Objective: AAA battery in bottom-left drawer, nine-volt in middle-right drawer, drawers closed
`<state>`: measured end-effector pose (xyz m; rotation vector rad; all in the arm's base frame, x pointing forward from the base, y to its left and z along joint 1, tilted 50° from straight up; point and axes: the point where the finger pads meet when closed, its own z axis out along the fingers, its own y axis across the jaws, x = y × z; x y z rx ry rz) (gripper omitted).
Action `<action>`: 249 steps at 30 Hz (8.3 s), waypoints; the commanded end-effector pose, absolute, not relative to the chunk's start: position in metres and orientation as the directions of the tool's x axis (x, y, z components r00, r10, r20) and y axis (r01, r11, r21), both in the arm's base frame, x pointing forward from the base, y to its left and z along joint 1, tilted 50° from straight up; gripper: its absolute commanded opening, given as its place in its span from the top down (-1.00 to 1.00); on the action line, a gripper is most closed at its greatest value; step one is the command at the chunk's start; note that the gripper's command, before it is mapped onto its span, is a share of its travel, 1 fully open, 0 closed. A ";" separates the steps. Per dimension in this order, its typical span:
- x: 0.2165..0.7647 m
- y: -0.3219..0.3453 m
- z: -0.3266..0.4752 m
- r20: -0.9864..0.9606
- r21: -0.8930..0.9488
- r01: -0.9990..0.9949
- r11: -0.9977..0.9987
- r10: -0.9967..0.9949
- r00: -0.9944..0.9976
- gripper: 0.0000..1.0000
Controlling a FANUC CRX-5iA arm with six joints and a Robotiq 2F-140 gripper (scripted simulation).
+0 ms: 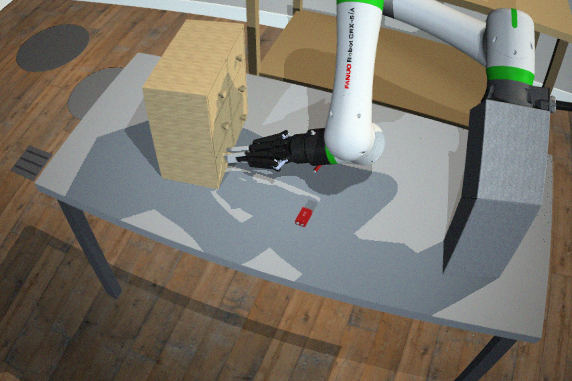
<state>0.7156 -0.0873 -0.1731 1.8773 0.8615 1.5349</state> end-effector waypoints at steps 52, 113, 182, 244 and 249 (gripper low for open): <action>0.698 -0.091 -0.174 0.622 0.760 0.129 -0.636 0.771 0.138 0.84; 0.651 -0.103 -0.176 0.622 0.760 0.129 -0.637 0.771 0.138 0.84; 0.534 -0.054 -0.117 0.625 0.756 0.133 -0.640 0.768 0.140 0.60; 0.382 0.017 -0.142 -0.109 0.461 0.324 -0.826 0.310 0.944 0.60; 0.399 0.003 -0.098 -0.064 0.596 0.256 -0.761 0.272 0.960 0.60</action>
